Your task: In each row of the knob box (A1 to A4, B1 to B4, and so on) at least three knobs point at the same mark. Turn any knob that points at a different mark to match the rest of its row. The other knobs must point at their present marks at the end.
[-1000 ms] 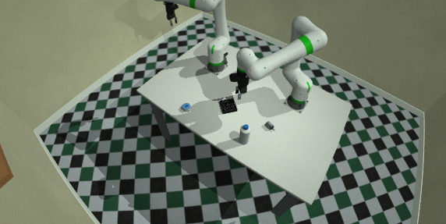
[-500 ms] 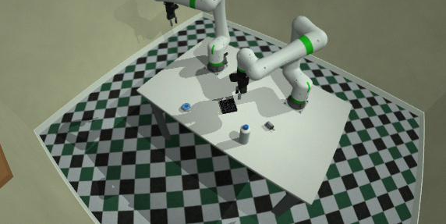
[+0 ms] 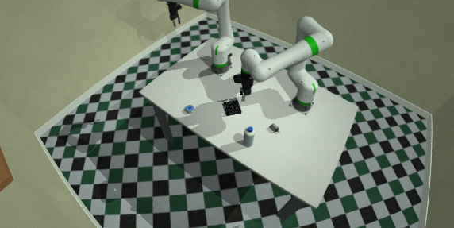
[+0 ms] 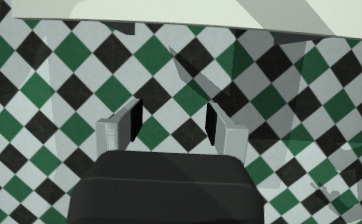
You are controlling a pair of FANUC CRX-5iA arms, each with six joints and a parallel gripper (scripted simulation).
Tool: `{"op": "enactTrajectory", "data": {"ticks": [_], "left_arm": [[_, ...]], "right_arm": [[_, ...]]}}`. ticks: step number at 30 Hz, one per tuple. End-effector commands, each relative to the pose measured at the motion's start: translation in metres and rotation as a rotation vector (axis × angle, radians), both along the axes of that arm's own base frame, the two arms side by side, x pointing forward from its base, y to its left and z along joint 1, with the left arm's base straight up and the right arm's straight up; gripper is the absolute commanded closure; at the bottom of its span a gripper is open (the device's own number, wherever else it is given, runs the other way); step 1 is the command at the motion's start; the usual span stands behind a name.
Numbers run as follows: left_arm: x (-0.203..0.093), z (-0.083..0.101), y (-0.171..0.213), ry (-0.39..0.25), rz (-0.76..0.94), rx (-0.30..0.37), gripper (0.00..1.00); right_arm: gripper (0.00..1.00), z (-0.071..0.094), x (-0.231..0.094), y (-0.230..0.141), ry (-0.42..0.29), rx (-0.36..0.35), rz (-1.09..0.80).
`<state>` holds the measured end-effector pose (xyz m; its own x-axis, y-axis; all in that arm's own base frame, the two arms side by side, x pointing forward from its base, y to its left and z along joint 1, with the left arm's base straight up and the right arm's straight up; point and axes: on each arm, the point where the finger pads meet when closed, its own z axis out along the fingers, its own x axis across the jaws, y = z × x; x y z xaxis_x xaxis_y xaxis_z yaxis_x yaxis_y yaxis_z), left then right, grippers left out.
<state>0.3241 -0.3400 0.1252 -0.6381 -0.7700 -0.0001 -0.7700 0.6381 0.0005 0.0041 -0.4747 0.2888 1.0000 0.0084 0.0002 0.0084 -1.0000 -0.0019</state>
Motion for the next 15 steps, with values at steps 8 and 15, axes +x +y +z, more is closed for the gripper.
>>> {"op": "enactTrajectory", "data": {"ticks": [8,15], "left_arm": [[0.0,0.001,-0.009,-0.001,-0.28,-0.001,0.0],[-0.001,0.0,-0.015,-0.001,-0.476,-0.001,0.0]], "right_arm": [[0.0,0.001,0.0,0.0,0.0,-0.002,0.0],[0.0,0.001,0.0,0.0,0.0,-0.002,0.0]]}}
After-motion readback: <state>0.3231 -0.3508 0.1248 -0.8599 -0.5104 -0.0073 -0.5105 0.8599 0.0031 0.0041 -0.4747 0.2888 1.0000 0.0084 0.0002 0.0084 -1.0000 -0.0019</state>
